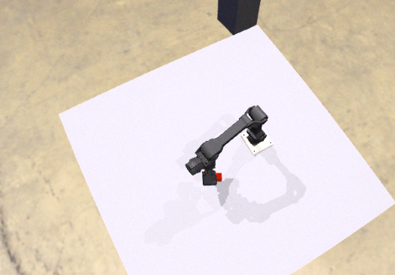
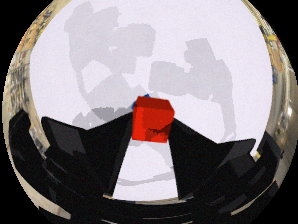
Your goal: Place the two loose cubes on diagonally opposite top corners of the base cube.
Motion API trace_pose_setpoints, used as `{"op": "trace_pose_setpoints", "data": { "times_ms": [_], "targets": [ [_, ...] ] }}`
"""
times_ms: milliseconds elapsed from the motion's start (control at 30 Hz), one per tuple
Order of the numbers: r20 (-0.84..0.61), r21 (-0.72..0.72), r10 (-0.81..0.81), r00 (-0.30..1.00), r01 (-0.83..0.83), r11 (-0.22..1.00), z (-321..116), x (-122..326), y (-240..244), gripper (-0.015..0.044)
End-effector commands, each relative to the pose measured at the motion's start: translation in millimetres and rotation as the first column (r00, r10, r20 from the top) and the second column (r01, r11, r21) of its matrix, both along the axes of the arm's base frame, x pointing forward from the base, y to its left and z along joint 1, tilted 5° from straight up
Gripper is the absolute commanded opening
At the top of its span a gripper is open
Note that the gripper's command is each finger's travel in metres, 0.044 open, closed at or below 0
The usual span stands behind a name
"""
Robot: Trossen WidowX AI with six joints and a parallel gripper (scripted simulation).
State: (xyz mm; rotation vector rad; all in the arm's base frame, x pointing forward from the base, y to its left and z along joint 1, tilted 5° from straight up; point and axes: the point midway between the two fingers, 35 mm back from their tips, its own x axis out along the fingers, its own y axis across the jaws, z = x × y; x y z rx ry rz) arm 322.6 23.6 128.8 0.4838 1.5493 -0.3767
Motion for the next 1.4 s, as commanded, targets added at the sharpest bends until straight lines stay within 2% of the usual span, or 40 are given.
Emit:
{"op": "trace_pose_setpoints", "data": {
  "times_ms": [0,233,600,1033,1367],
  "targets": [
    [-0.005,0.006,-0.092,0.996,0.092,0.996,0.8,-4.4,10.4,0.0105],
    [-0.004,0.003,-0.093,0.996,0.093,0.996,-1.2,-4.6,11.1,0.0105],
    [0.013,-0.029,-0.048,0.999,0.049,0.998,-29.6,-6.6,13.7,0.0105],
    [0.013,-0.029,-0.049,0.999,0.049,0.998,-30.0,-6.6,13.7,0.0105],
    [-0.002,-0.001,-0.087,0.996,0.087,0.996,-52.6,-4.7,14.6,0.0105]
  ]
}}
